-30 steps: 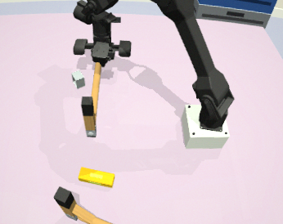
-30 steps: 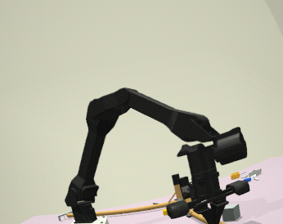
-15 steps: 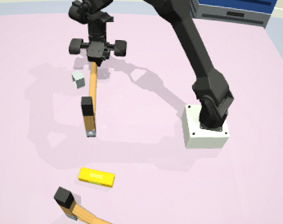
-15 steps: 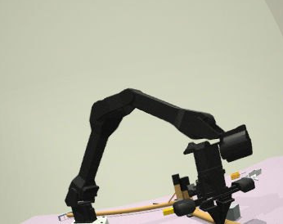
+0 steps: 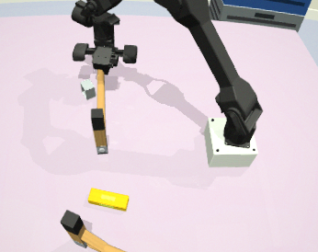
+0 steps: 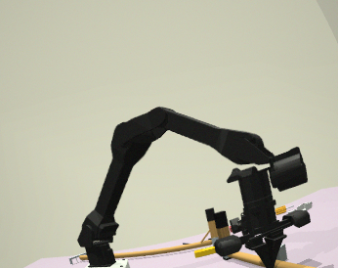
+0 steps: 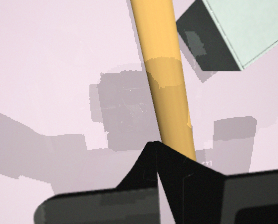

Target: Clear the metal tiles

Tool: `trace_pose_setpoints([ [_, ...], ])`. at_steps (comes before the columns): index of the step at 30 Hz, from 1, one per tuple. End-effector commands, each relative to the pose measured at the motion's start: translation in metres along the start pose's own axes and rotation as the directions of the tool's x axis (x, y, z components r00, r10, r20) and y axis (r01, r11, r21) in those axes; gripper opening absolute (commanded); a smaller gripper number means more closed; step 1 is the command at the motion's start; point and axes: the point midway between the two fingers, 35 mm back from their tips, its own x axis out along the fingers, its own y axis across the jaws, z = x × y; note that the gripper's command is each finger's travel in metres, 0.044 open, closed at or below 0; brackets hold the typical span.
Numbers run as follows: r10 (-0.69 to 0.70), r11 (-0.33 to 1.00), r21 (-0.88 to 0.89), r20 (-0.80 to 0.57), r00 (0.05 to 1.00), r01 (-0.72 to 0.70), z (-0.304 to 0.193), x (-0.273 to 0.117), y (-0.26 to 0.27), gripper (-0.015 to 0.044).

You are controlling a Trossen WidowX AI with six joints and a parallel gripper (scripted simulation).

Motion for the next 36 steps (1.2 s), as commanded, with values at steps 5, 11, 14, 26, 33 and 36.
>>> trace_pose_setpoints([
  [5, 0.001, 1.000, -0.002, 0.006, 1.000, -0.001, 0.003, 0.004, -0.009, 0.0000],
  [11, 0.001, 1.000, -0.002, 0.006, 1.000, -0.001, 0.004, 0.004, -0.015, 0.0000],
  [14, 0.000, 1.000, -0.002, 0.006, 1.000, 0.000, 0.005, 0.004, -0.018, 0.0000],
  [26, -0.001, 1.000, -0.002, 0.007, 1.000, 0.001, 0.007, 0.005, -0.029, 0.0000],
  [33, -0.004, 1.000, 0.002, -0.002, 1.000, 0.004, 0.003, -0.013, -0.028, 0.0000],
  [36, -0.004, 1.000, 0.002, -0.002, 1.000, 0.004, 0.002, -0.025, -0.029, 0.0000],
])
